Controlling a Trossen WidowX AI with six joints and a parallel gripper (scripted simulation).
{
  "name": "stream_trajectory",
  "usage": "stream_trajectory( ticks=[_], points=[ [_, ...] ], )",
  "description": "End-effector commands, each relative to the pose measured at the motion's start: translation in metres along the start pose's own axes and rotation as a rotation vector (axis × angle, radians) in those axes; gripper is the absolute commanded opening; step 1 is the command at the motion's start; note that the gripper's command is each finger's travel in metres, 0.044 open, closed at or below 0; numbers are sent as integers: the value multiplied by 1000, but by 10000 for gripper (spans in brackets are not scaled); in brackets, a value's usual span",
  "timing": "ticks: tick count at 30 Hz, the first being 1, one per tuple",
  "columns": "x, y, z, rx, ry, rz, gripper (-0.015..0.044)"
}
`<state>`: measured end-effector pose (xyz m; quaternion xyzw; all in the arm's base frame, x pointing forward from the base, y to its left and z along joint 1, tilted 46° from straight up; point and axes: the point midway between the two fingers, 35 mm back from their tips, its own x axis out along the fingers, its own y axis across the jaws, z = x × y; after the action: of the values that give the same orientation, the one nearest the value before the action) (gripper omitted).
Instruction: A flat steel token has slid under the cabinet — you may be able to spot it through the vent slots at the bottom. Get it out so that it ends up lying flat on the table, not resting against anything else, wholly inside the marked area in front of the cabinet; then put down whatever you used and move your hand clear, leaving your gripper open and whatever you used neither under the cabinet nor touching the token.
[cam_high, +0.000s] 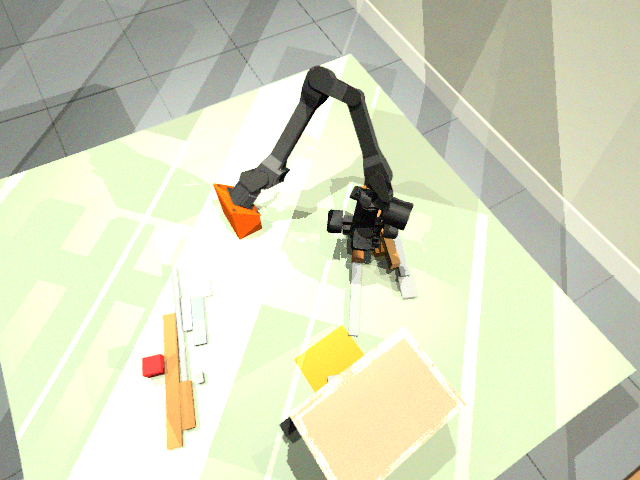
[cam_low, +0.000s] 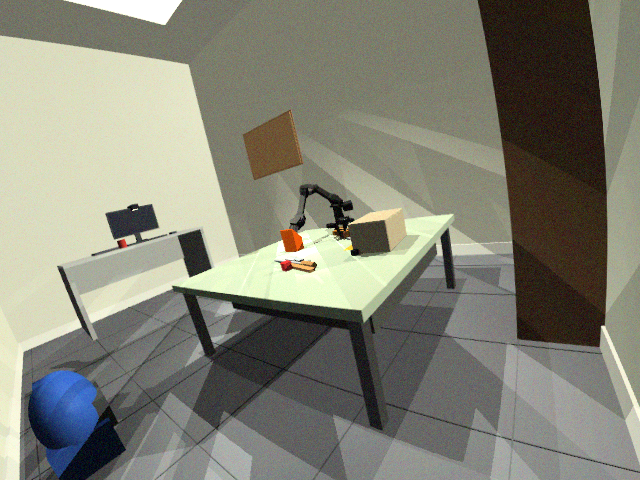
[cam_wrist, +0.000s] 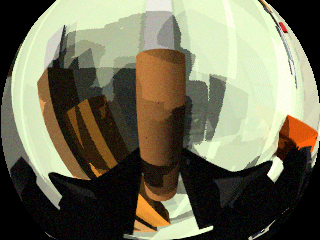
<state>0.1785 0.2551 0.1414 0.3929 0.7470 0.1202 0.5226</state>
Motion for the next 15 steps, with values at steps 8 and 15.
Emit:
stream_trajectory(
  ticks=[8,15],
  points=[
    [-1,2,15,-2,-3,2,0],
    [-1,2,23,-2,-3,2,0]
  ],
)
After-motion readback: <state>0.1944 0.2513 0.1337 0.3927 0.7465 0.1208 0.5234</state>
